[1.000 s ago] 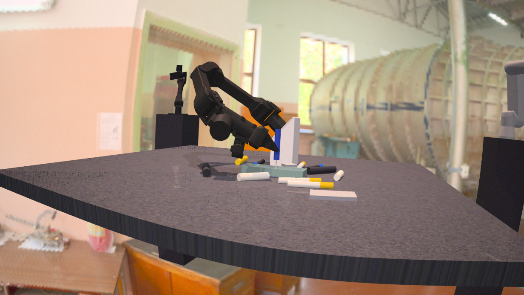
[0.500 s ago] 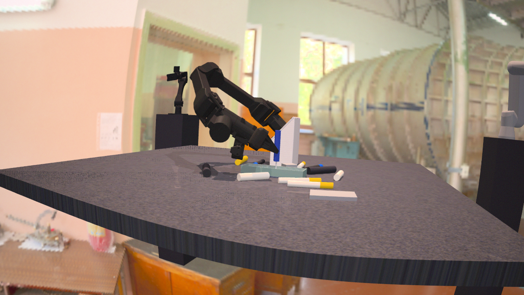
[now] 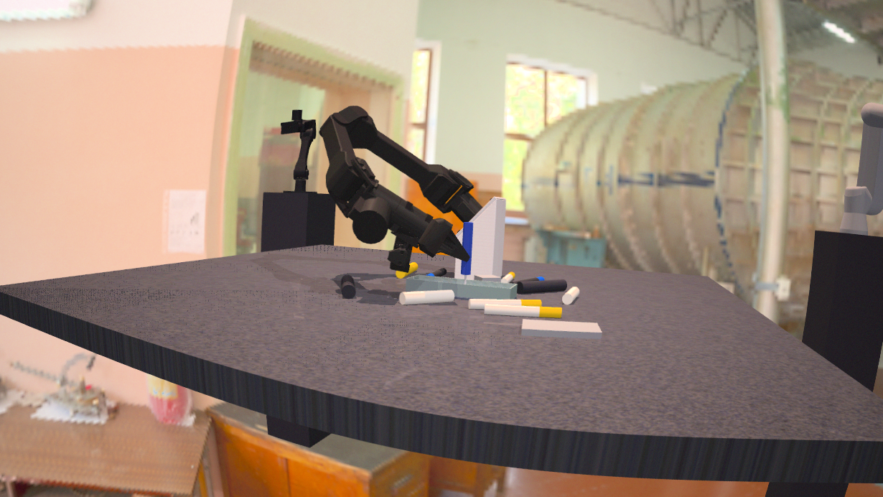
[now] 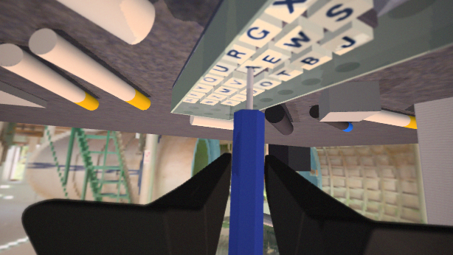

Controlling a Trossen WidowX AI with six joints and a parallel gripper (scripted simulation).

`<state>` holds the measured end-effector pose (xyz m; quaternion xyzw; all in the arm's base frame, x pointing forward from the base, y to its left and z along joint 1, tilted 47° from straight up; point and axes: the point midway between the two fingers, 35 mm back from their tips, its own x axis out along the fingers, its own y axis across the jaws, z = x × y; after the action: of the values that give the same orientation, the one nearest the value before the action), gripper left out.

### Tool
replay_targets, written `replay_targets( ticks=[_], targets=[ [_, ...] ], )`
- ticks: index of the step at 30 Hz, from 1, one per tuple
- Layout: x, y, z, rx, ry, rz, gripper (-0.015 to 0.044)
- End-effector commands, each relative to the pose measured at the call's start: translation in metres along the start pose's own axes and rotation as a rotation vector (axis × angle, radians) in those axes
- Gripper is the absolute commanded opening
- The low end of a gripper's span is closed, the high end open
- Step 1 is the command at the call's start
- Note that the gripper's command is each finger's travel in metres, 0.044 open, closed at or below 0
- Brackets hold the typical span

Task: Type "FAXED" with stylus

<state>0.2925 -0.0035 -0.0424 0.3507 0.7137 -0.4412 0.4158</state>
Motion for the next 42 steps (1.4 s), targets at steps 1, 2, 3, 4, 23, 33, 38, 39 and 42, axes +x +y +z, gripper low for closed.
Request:
replay_targets(
  ticks=[1,2,3,4,23,33,38,39,42],
  targets=[
    [-0.001,0.0,0.0,-0.001,-0.006,0.0,0.0081],
    [-0.001,0.0,0.0,-0.001,-0.006,0.0,0.0081],
    [-0.001,0.0,0.0,-0.001,-0.006,0.0,0.0081],
    [-0.001,0.0,0.0,-0.001,-0.006,0.0,0.0081],
    [-0.019,0.001,-0.032,-0.015,-0.014,0.003,0.0058],
    [-0.039,-0.002,-0.022,-0.009,-0.011,0.002,0.0],
    [-0.063,-0.008,-0.01,-0.003,-0.007,0.001,0.0],
    [-0.066,-0.009,-0.009,-0.002,-0.007,0.001,0.0],
    [-0.066,-0.009,-0.008,-0.002,-0.007,0.001,0.0]
  ],
)
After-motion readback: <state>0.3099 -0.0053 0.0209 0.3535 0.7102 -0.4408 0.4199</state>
